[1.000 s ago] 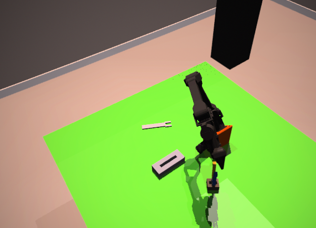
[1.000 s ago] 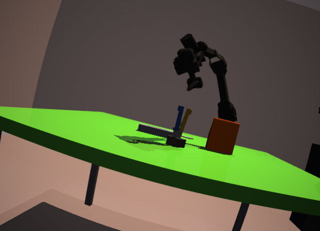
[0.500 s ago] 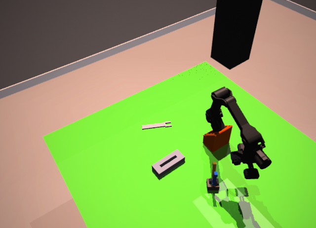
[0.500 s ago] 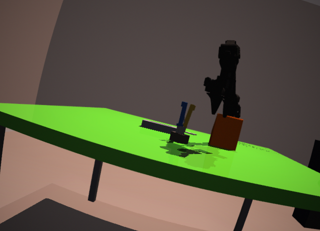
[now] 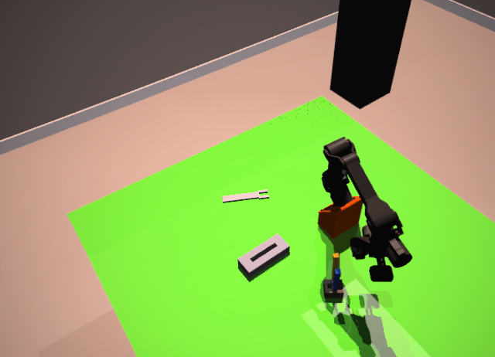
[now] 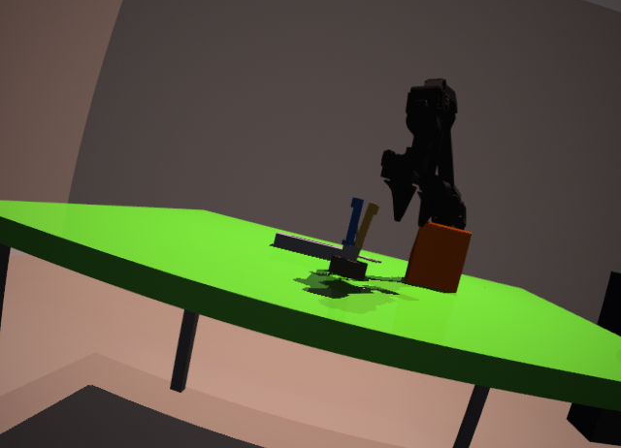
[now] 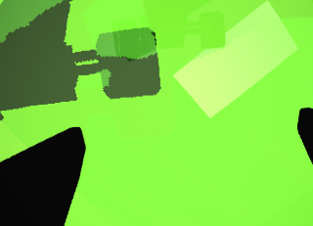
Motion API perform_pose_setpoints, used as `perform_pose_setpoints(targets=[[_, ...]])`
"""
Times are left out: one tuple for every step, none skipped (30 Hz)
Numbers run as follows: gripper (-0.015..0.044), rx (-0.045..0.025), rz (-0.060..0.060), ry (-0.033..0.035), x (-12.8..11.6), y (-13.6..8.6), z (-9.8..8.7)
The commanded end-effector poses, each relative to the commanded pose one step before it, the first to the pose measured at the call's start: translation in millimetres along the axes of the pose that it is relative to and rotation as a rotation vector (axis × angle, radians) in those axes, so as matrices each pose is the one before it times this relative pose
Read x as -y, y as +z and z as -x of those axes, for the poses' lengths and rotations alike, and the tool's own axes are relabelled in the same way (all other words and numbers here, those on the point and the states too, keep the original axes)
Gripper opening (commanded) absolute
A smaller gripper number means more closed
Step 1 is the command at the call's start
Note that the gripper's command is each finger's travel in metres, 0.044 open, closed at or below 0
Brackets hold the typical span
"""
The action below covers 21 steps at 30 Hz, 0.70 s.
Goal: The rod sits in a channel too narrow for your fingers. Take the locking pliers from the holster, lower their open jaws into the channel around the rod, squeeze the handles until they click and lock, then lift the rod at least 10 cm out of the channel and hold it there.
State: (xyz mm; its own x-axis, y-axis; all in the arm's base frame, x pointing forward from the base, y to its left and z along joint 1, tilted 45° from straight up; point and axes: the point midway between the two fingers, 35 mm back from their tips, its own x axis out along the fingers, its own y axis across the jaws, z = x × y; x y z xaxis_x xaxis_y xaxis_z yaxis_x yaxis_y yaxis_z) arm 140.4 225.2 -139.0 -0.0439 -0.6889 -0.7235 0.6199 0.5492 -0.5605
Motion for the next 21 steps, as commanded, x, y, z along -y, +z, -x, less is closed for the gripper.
perform_pose_setpoints(targets=[[0.0440,0.00043,-0.0044,0.01277,-0.97,25.03,3.27],[0.0440,0.00026,-0.0001,-0.00013,0.02,2.79,-0.06],[0.0440,0.00000,0.0000,0.00000,0.00,0.00,0.00],[0.0440,0.00016,-0.0001,-0.00004,-0.02,2.01,-0.38],[0.0440,0.00031,-0.0002,-0.00010,-0.03,3.79,-0.74],[0.0440,0.00036,-0.0002,-0.00013,-0.02,4.19,-0.82],[0.0440,0.00035,-0.0002,-0.00014,-0.01,4.11,-0.81],[0.0440,0.00035,-0.0002,-0.00014,-0.01,4.04,-0.80],[0.0440,0.00034,-0.0002,-0.00014,-0.01,4.02,-0.79],[0.0440,0.00034,-0.0002,-0.00014,-0.01,4.02,-0.79],[0.0440,0.00034,-0.0002,-0.00014,0.00,4.02,-0.79],[0.0440,0.00034,-0.0002,-0.00014,0.00,4.02,-0.79],[0.0440,0.00034,-0.0002,-0.00014,0.00,4.02,-0.79],[0.0440,0.00034,-0.0002,-0.00015,0.00,4.02,-0.79],[0.0440,0.00021,-0.0001,-0.00009,0.00,2.63,-0.52],[0.0440,0.00010,-0.0001,-0.00005,0.00,1.15,-0.23],[0.0440,0.00000,0.0000,0.00000,0.00,0.00,0.00],[0.0440,0.00000,0.0000,0.00000,0.00,0.00,0.00],[0.0440,0.00000,0.0000,0.00000,0.00,0.00,0.00],[0.0440,0.00000,0.0000,0.00000,0.00,0.00,0.00],[0.0440,0.00016,-0.0001,-0.00008,0.00,2.04,-0.02]])
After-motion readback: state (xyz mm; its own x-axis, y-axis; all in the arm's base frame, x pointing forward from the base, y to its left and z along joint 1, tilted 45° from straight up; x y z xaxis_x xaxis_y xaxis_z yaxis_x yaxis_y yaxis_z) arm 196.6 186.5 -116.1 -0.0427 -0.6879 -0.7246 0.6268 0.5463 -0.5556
